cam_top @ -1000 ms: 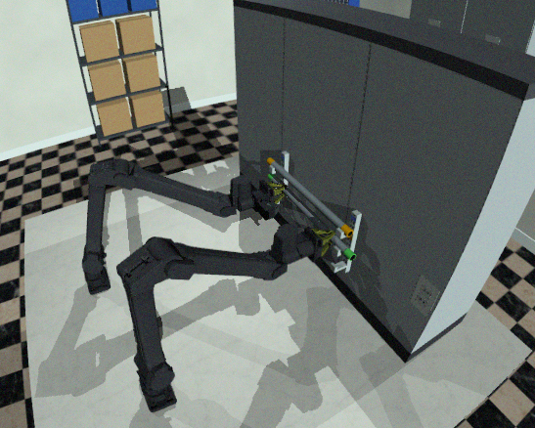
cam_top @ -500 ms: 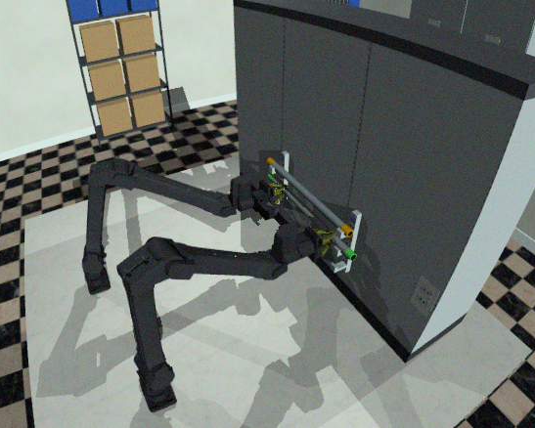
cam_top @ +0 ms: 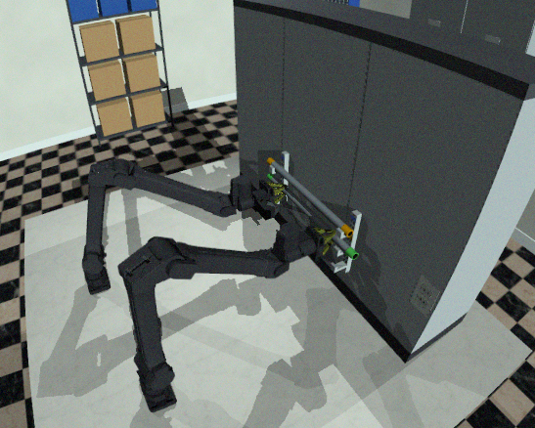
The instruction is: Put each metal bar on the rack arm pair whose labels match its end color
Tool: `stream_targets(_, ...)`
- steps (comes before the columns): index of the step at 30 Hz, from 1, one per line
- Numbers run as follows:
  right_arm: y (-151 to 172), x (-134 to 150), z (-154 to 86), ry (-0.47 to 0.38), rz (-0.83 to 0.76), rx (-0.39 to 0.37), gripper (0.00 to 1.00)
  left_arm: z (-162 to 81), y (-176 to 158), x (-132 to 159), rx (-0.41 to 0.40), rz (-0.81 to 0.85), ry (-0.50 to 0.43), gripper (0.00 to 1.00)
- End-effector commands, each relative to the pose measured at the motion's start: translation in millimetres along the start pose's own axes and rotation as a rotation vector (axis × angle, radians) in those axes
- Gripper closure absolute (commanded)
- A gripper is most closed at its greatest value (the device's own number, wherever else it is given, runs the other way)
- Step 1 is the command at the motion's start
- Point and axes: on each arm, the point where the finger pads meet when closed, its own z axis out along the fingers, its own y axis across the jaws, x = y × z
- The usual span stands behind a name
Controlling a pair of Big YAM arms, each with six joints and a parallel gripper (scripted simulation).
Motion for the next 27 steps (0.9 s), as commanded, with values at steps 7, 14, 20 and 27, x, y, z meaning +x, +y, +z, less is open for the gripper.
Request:
stream_targets(7,-52,5,17,0.01,0.026,0.072,1.0,1,43,4,-0.039,-0.022,0.007,1.0)
stream_targets(14,-59,5,16,0.009,0.026,0.072,1.0,1,49,4,-0.039,-0.022,0.008,1.0)
stream_targets(20,-67,6,15,0.009,0.026,0.072,1.0,2,57,3,-0.039,-0.022,0.008,1.0)
stream_targets(27,-73,6,14,0.009,0.026,0.072,1.0,2,64,3,-0.039,-0.022,0.008,1.0)
